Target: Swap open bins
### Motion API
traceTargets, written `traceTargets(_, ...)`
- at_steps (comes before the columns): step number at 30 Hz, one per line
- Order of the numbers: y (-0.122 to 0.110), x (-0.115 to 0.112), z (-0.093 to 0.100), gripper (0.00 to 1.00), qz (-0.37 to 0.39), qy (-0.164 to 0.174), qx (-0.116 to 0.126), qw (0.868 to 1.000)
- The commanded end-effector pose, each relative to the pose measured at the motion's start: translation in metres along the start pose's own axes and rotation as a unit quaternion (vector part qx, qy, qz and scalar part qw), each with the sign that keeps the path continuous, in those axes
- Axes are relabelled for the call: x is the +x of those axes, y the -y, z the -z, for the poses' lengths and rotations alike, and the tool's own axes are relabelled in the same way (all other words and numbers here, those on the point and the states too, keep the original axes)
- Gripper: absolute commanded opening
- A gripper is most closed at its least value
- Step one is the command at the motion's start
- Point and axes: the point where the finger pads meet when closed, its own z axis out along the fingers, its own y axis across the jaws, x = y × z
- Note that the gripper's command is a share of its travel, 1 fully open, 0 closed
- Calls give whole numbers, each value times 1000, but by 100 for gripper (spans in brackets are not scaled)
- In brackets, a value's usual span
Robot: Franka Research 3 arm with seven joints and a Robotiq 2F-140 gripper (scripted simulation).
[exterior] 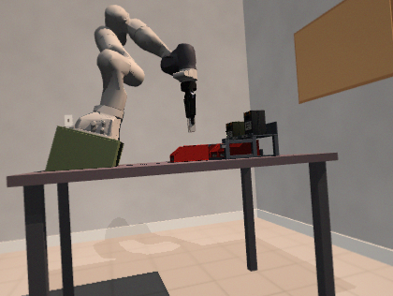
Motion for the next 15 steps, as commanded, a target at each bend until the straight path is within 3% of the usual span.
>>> traceTargets(1,-3,3,2,15,-5,-5,-4,1000)
traceTargets(15,-3,3,6,15,-5,-5,-4,1000)
